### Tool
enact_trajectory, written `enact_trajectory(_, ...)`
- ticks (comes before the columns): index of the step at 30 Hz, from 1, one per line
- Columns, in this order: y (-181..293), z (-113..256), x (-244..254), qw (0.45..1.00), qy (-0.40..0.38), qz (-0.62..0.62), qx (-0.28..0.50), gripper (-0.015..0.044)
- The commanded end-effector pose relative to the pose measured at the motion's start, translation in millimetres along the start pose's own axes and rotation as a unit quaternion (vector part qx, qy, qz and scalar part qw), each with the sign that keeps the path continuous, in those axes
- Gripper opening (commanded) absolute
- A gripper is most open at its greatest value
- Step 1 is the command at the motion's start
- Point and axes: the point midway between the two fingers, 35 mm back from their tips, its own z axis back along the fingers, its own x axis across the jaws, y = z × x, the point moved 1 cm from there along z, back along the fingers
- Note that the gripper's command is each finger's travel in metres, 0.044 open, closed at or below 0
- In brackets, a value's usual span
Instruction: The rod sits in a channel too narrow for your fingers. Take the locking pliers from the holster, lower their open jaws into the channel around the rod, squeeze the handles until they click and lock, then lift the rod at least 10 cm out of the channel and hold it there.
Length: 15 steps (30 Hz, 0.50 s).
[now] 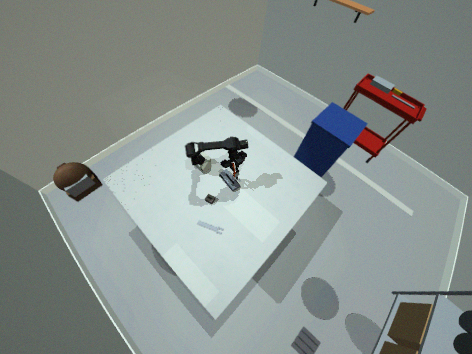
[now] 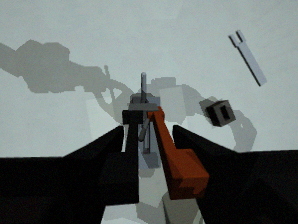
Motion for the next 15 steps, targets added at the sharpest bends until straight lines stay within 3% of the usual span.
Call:
enact_trajectory(1,-7.6,11.4,-1.3,1.0,-0.006,-0.01,-0.024,0.0104)
enact_trajectory(15,-10.0,16.2,-1.5,0.999,-0.006,-0.011,-0.036,0.0104)
